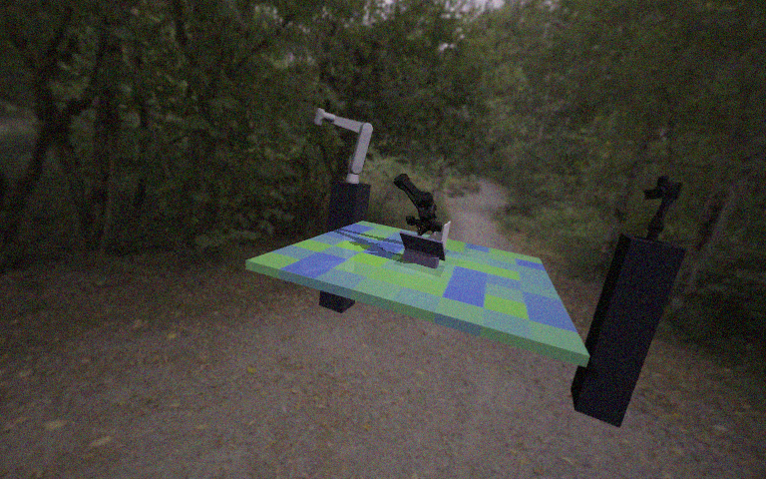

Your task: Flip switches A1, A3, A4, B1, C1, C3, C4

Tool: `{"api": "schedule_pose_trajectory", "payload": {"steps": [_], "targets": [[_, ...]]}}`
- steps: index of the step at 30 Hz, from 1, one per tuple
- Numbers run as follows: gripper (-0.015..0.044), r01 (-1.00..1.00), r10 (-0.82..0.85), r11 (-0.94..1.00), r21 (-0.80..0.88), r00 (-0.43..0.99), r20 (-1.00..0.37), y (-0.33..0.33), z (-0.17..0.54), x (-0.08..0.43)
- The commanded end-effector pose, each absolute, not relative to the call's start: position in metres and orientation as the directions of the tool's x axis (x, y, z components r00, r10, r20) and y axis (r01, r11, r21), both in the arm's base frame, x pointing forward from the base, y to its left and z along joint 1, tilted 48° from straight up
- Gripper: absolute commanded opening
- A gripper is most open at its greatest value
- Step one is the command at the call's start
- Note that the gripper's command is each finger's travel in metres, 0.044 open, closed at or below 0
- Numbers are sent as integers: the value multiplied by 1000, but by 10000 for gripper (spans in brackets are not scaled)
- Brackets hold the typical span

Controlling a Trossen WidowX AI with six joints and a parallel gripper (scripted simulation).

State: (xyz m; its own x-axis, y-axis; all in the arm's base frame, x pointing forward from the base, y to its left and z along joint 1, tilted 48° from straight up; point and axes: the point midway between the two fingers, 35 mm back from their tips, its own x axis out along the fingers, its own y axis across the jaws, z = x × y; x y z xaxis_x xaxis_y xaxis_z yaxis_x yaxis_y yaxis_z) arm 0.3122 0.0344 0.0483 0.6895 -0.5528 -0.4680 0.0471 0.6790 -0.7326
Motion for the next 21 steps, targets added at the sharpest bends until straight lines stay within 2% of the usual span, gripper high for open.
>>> {"api": "schedule_pose_trajectory", "payload": {"steps": [1,21], "targets": [[0,38,-551,677,-735,688,-472,34,47,312],[0,38,-551,677,-735,688,-472,33,45,314]]}}
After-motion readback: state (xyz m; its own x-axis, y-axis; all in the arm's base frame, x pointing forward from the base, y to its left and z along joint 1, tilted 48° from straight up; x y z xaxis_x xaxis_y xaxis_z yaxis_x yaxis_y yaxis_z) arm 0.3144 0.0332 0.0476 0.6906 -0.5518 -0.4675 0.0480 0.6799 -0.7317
